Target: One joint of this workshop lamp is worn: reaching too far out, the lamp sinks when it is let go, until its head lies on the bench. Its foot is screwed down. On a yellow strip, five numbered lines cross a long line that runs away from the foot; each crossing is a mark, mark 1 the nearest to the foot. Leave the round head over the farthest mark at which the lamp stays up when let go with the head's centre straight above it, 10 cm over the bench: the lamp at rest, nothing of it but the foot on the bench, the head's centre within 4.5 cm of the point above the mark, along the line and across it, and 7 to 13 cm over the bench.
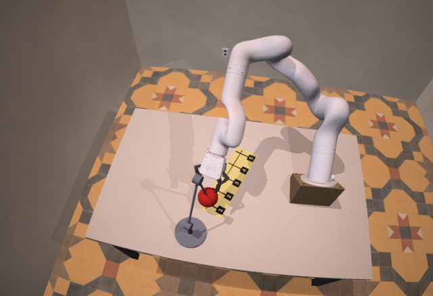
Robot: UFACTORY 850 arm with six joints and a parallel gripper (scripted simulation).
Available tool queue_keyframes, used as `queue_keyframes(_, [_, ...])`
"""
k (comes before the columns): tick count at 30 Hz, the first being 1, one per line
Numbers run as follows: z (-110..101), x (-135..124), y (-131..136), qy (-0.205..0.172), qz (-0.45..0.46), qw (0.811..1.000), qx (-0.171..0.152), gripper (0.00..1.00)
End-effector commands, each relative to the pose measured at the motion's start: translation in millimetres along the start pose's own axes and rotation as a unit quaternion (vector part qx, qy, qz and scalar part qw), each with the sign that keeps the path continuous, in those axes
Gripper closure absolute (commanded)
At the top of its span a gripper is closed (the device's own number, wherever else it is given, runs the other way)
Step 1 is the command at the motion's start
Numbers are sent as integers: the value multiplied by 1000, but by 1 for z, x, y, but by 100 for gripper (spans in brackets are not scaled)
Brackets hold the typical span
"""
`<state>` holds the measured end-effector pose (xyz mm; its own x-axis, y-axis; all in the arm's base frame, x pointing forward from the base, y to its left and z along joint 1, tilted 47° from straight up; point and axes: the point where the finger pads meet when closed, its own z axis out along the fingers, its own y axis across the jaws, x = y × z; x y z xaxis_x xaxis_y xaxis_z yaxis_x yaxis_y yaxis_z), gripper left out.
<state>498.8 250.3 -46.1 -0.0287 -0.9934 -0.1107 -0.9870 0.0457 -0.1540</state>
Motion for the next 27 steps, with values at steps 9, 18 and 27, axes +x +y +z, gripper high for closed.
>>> queue_keyframes(9, [18,0,-3,11,-1,1000,26,0])
queue_keyframes(18, [24,1,-4,21,-2,998,52,0])
queue_keyframes(27, [24,1,-4,15,-1,999,50,100])
